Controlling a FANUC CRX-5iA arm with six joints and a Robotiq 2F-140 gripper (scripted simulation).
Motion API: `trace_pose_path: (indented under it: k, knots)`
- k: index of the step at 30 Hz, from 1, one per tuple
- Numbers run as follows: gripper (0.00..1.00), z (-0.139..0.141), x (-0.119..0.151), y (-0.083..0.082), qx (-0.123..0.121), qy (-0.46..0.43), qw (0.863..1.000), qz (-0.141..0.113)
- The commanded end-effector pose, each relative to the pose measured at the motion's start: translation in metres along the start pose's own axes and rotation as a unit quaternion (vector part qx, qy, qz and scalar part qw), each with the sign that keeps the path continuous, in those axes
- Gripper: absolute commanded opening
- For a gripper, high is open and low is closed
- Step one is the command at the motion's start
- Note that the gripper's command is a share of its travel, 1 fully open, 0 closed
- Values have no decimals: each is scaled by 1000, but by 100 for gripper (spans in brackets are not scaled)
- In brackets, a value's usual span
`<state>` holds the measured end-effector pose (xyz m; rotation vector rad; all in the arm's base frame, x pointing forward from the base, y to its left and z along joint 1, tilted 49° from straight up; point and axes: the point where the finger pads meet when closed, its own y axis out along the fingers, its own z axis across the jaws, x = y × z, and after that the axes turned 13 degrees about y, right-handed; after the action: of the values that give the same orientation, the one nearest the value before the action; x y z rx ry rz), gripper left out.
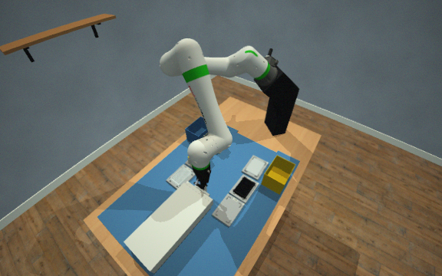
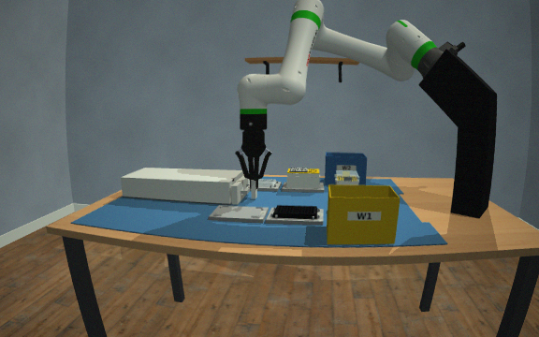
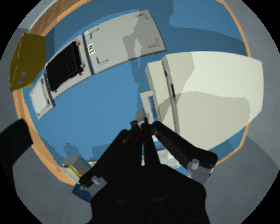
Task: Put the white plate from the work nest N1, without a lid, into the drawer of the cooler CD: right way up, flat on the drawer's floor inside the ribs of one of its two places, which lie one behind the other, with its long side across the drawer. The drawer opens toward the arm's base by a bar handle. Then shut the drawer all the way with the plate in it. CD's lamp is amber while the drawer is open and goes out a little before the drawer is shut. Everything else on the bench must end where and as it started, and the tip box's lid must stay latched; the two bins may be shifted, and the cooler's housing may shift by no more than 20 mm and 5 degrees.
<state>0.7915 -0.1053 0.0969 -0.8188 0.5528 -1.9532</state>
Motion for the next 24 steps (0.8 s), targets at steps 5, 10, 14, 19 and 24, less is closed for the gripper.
trace_pose_path:
  k: [5,10,14,19,24]
  knots:
    - [0,8,-2,0,0,0,1000,0]
    - [0,8,-2,0,0,0,1000,0]
    - [0,8,-2,0,0,0,1000,0]
    - [0,8,-2,0,0,0,1000,0]
    - [0,8,-2,0,0,0,1000,0]
